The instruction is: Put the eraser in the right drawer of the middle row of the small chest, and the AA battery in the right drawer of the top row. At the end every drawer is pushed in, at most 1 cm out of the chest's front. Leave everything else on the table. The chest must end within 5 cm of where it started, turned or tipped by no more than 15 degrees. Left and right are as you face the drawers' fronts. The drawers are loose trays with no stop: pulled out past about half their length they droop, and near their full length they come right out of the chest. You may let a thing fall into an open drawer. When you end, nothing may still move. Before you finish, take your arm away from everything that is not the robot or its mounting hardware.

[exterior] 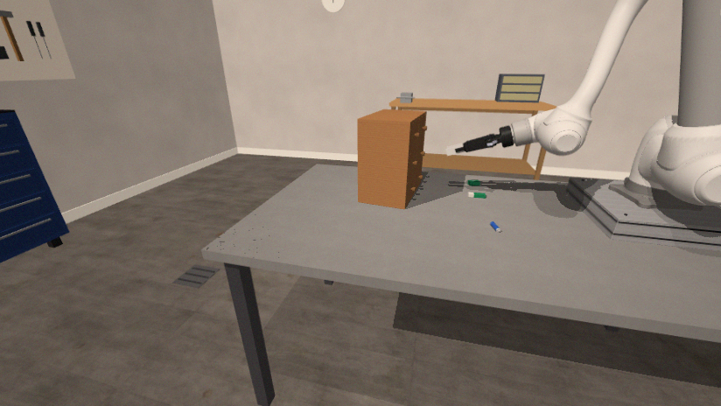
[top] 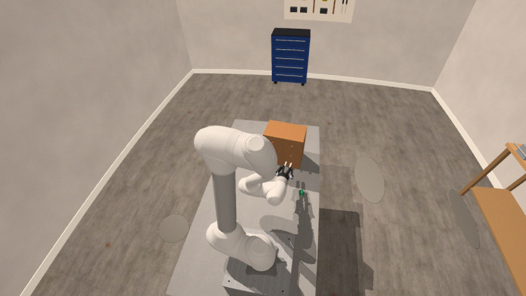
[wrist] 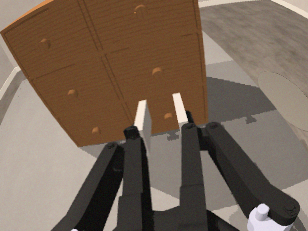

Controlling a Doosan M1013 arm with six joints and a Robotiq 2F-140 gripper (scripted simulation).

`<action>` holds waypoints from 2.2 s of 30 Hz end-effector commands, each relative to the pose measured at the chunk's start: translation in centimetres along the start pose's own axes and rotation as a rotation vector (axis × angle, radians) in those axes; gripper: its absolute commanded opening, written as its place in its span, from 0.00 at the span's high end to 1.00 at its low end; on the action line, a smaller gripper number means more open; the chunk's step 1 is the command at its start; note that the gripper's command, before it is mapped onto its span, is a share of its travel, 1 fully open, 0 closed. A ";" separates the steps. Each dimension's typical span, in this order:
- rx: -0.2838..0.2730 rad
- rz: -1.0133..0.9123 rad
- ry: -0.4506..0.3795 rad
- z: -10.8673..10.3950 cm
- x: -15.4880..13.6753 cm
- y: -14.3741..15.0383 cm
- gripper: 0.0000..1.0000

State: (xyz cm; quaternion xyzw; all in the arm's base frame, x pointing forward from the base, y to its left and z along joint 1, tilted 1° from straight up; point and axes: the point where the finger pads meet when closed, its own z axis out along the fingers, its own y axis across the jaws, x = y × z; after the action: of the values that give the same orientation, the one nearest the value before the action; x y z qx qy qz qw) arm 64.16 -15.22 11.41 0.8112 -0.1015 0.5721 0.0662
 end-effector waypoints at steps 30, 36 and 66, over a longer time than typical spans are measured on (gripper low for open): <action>0.000 0.000 0.000 6.4 0.3 0.0 0.80; 0.000 0.000 0.000 6.8 0.4 0.0 0.80; 0.000 0.000 0.000 7.0 0.4 0.0 0.80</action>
State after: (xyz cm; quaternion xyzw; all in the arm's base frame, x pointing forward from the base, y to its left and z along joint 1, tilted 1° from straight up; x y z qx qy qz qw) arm 70.54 -16.78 9.44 0.8112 -0.1014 0.5721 0.0662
